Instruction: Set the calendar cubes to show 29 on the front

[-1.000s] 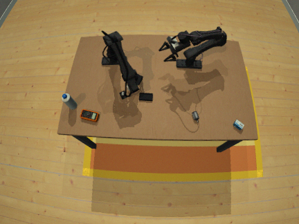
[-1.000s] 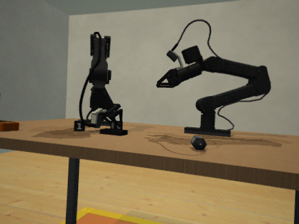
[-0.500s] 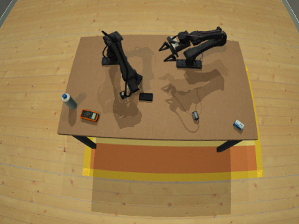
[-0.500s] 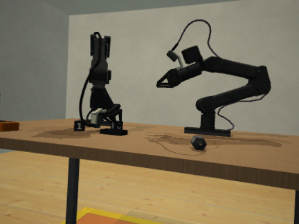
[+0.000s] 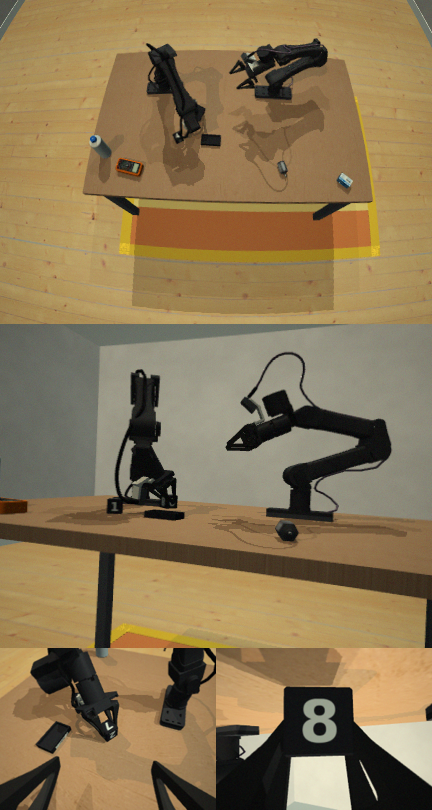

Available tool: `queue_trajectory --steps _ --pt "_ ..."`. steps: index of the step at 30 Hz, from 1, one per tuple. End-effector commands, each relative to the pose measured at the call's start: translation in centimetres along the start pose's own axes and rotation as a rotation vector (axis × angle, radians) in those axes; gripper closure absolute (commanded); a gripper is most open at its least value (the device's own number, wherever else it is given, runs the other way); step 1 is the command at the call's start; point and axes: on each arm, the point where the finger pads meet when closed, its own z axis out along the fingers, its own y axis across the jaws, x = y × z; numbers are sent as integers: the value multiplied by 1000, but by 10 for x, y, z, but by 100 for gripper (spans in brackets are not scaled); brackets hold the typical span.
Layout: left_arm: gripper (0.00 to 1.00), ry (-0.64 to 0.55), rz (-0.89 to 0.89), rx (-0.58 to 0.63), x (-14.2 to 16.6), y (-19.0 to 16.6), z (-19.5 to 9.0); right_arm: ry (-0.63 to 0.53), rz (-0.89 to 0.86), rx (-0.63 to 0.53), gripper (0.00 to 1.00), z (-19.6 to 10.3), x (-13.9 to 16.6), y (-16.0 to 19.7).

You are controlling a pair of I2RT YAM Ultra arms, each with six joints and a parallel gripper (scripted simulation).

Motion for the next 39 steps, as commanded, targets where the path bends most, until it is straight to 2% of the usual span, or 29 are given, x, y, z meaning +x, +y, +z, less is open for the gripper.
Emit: queue_trajectory --steps 1,7,11,13,16,22,24,28,30,35,39 --pt "0 -36 3 2 -9 0 -3 -15 -33 -37 65 -40 25 7" --pt "0 -36 3 2 -9 0 -3 -26 -45 -52 65 -47 27 10" --pt "0 -36 3 2 -9 0 -3 -43 -62 -74 65 -29 4 15" --pt "0 -36 3 2 -9 0 -3 -43 -62 -74 65 -29 4 15" --pt "0 -36 3 2 -9 0 -3 -44 -39 -59 65 -9 -13 10" --pt "0 -36 3 2 -9 0 -3 -32 -29 -54 65 -5 -9 0" --pt "0 -36 3 2 -9 0 -3 -54 -82 -79 65 -8 -13 8" --pt "0 -36 3 2 -9 0 -3 -118 -322 -152 65 -19 -12 37" --pt "0 -36 3 2 -9 0 -3 -118 -322 -152 65 -19 -12 37" --pt "0 -36 3 2 -9 0 -3 -182 -527 -216 65 -31 -8 58" --pt "0 -36 3 2 -9 0 -3 -213 -678 -265 65 -30 -9 58"
